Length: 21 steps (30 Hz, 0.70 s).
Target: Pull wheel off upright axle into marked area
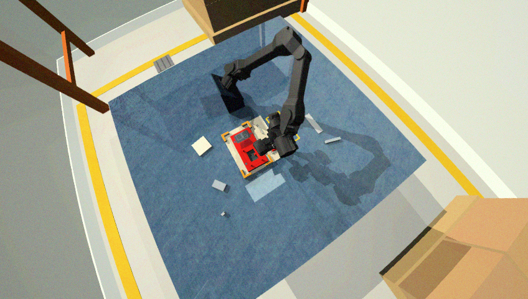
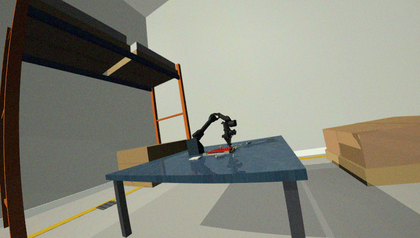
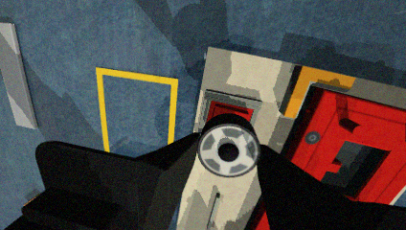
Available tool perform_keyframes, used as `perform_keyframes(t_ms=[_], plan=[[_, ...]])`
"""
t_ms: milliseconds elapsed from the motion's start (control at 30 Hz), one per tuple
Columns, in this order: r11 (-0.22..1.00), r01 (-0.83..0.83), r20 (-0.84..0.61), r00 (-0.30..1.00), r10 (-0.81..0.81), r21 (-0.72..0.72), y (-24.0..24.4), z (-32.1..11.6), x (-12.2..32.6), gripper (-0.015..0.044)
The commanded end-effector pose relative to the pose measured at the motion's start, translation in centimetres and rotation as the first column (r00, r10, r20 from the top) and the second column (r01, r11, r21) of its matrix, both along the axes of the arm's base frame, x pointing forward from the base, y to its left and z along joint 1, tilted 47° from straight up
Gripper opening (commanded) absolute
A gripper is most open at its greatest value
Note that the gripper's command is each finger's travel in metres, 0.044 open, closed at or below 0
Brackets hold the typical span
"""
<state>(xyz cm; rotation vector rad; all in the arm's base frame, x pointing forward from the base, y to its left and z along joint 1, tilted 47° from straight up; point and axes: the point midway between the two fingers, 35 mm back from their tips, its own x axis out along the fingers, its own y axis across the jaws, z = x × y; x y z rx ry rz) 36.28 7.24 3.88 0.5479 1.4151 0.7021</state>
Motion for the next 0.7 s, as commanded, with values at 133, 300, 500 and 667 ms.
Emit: perform_keyframes(t_ms=[133, 300, 500, 667], plan=[[1.000, 0.001, 0.006, 1.000, -0.001, -0.001, -0.36, 0.30, 0.10, 0.0000], [1.000, 0.001, 0.006, 1.000, -0.001, -0.001, -0.48, 0.41, 0.10, 0.0000], [1.000, 0.002, 0.005, 1.000, -0.002, 0.000, -0.63, 0.55, 0.09, 0.0000], [1.000, 0.002, 0.005, 1.000, -0.002, 0.000, -0.75, 0.66, 0.09, 0.0000]])
